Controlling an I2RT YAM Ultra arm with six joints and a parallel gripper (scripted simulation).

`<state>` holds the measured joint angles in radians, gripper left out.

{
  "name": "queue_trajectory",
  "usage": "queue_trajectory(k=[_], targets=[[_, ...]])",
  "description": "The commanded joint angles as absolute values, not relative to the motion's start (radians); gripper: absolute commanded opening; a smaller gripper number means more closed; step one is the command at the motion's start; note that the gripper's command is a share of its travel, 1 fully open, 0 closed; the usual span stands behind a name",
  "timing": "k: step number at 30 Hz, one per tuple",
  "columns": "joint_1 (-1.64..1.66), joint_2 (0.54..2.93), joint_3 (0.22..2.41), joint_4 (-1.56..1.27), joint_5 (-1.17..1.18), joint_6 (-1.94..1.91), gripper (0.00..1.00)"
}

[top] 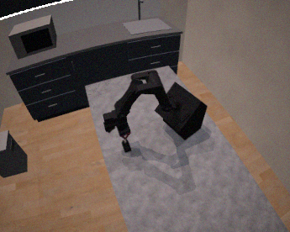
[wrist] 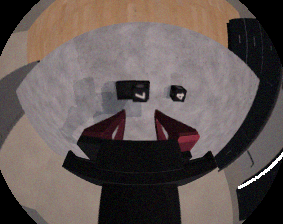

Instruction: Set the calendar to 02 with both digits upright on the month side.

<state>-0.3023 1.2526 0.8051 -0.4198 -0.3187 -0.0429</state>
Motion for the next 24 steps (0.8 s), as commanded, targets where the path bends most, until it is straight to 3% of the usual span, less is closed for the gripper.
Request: queue_trajectory(k=[1, 24], targets=[[-0.304, 1.245, 0.807, -0.418, -0.318, -0.042, 0.47], [-0.298, 1.258, 0.804, -0.401, -0.314, -0.038, 0.47]])
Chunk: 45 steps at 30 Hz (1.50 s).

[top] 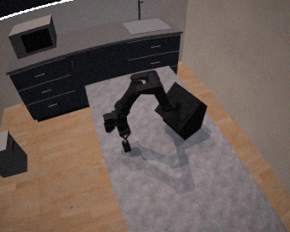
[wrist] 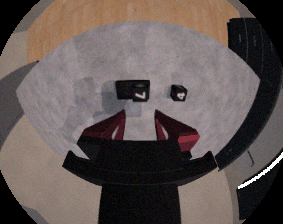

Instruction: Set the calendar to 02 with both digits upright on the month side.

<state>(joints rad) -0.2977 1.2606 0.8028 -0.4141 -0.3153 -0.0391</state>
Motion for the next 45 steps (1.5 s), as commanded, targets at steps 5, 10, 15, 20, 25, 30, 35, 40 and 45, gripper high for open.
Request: queue_trajectory(k=[5, 10, 15, 20, 25, 30, 35, 40, 45], targets=[[-0.292, 1.275, 0.8, -0.378, -0.31, -0.032, 0.47], [-0.283, 1.298, 0.796, -0.349, -0.304, -0.025, 0.47], [-0.275, 1.32, 0.793, -0.322, -0.299, -0.019, 0.47], [-0.267, 1.343, 0.79, -0.294, -0.294, -0.013, 0.47], [-0.258, 1.371, 0.788, -0.262, -0.288, -0.006, 0.47], [-0.251, 1.396, 0.787, -0.235, -0.283, 0.0, 0.47], [-0.247, 1.408, 0.787, -0.222, -0.281, 0.003, 0.47], [-0.243, 1.422, 0.787, -0.208, -0.278, 0.006, 0.47], [-0.241, 1.429, 0.787, -0.2, -0.277, 0.007, 0.47]])
